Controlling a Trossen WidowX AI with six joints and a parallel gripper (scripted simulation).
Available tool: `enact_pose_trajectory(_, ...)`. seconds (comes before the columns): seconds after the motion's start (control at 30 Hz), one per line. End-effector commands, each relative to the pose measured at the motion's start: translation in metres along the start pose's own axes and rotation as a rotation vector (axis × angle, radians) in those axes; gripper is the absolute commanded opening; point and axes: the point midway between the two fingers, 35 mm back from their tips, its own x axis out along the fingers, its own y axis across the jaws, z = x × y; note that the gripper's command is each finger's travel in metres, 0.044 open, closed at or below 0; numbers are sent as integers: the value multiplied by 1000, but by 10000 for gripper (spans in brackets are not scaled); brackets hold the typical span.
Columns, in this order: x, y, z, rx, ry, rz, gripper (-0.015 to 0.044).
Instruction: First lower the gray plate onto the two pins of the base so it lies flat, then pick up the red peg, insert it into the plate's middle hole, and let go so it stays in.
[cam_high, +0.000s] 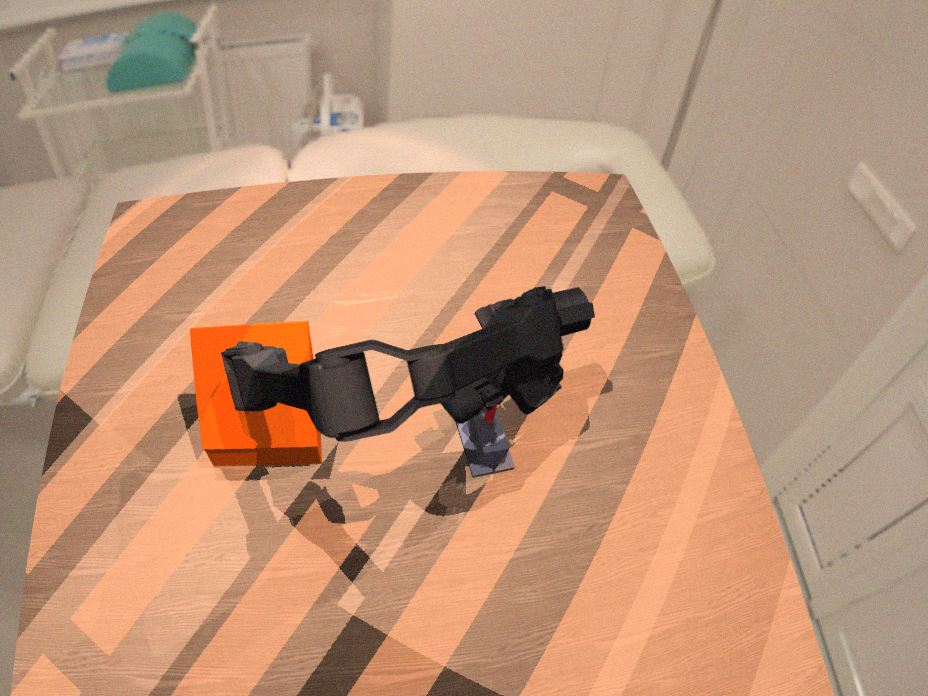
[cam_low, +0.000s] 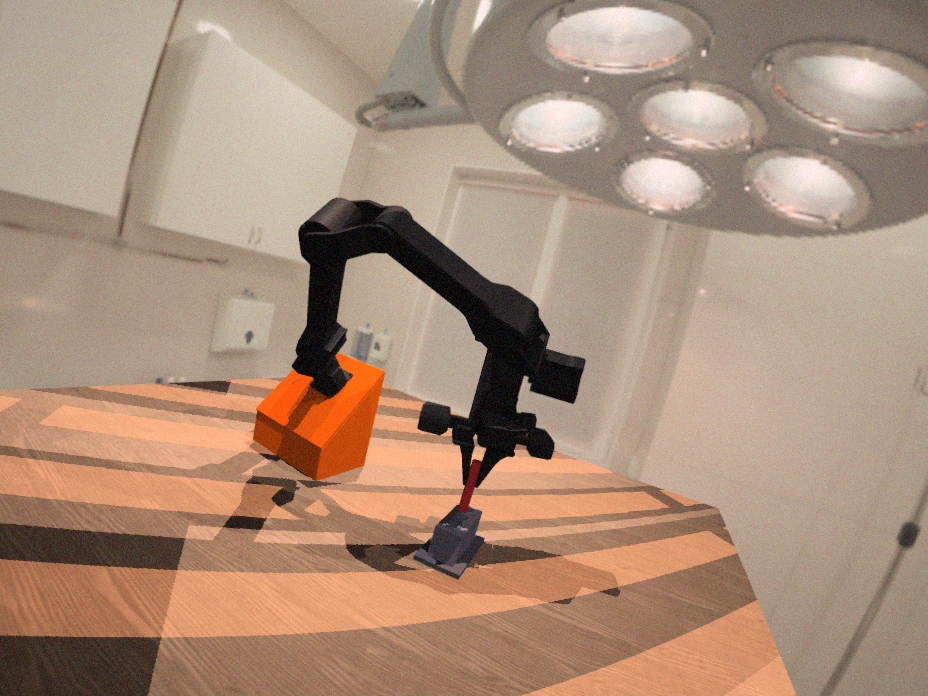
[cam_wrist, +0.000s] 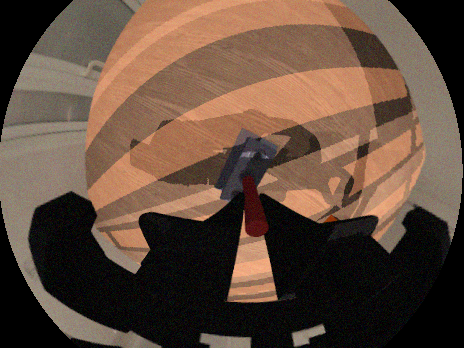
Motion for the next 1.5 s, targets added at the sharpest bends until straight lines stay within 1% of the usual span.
enact_pose_trajectory(0.0,-1,1,2,-3,-1,2,0)
enact_pose_trajectory(0.8,-1,2,2,-3,-1,2,0)
enact_pose_trajectory(1.2,14,1,3,-5,-7,4,0)
enact_pose_trajectory(1.47,14,1,4,-4,-6,4,0)
